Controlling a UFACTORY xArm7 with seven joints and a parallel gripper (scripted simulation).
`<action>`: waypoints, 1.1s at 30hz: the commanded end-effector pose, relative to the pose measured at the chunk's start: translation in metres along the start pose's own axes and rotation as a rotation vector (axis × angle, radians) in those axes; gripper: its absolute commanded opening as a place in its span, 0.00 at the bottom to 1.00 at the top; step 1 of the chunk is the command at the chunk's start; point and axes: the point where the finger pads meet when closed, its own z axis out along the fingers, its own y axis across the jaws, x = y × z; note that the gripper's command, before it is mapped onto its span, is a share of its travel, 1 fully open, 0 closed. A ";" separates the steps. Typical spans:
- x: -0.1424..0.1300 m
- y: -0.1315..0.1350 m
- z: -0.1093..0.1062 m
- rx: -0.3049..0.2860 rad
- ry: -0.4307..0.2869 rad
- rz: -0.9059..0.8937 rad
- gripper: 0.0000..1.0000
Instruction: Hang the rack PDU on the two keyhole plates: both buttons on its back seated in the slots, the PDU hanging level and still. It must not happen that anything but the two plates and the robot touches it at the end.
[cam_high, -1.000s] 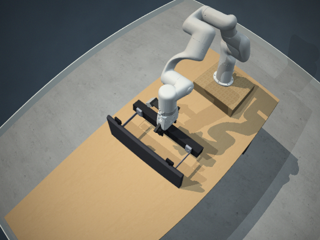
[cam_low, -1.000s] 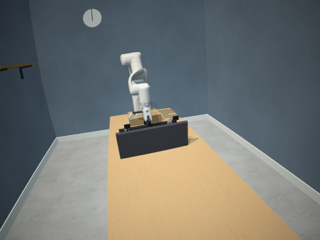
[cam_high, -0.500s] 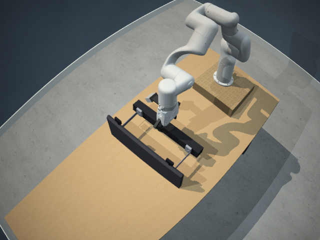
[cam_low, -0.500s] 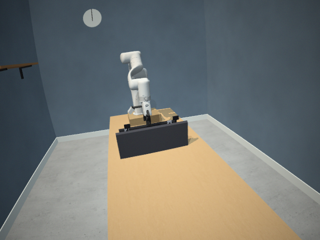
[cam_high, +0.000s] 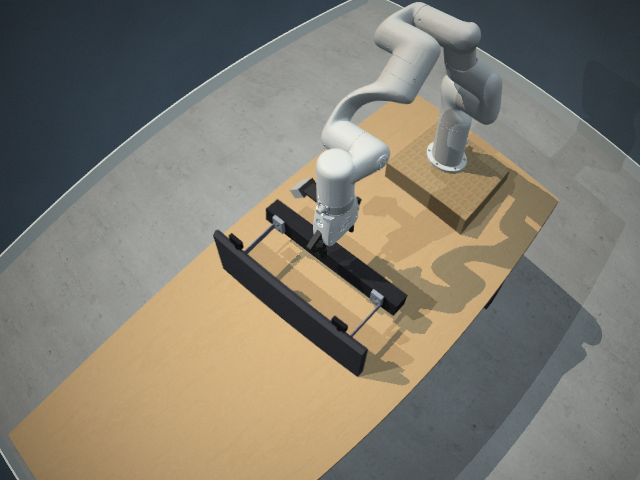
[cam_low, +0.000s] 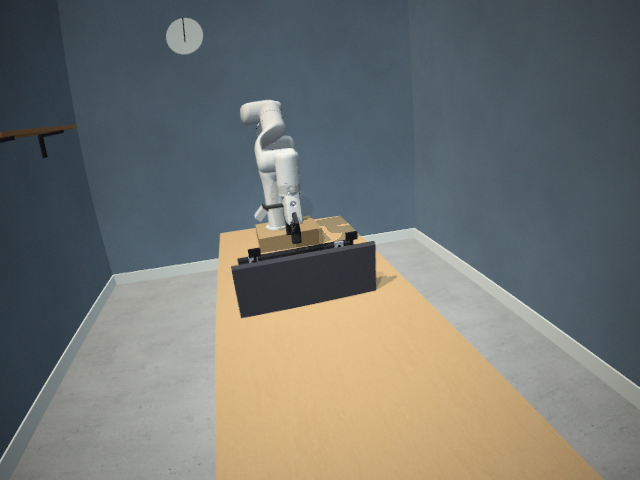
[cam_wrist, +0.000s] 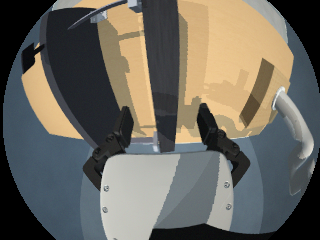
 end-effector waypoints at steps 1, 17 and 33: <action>0.000 0.001 -0.003 0.006 0.000 0.000 1.00; 0.000 0.043 -0.002 0.006 0.000 0.000 1.00; 0.000 0.108 -0.002 0.006 0.000 0.000 1.00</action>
